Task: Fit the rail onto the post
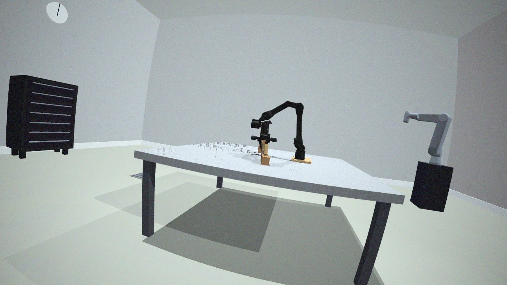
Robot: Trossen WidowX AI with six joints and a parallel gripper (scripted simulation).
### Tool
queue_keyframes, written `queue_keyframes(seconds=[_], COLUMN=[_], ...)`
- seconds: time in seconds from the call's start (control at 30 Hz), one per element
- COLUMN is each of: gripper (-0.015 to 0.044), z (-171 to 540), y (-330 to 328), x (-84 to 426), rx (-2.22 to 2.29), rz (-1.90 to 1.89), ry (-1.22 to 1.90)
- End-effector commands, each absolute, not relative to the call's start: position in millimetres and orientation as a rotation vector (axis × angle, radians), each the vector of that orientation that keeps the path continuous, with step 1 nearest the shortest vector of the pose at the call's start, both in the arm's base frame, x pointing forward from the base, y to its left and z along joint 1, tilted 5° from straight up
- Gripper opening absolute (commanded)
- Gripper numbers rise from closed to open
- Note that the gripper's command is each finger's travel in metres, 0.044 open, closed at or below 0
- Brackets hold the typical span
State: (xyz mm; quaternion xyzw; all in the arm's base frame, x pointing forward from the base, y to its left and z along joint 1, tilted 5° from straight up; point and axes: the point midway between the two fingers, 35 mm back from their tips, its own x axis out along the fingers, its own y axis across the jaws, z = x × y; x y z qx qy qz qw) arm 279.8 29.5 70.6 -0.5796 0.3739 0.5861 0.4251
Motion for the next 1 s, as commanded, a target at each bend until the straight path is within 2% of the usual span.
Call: queue_keyframes(seconds=[0.0,0.97], gripper=[0.0000,0.0000], z=[79,93], y=[31,30], x=[283,282], rx=[-1.455,-1.455], rz=[1.455,1.455], ry=[0.912,0.912])
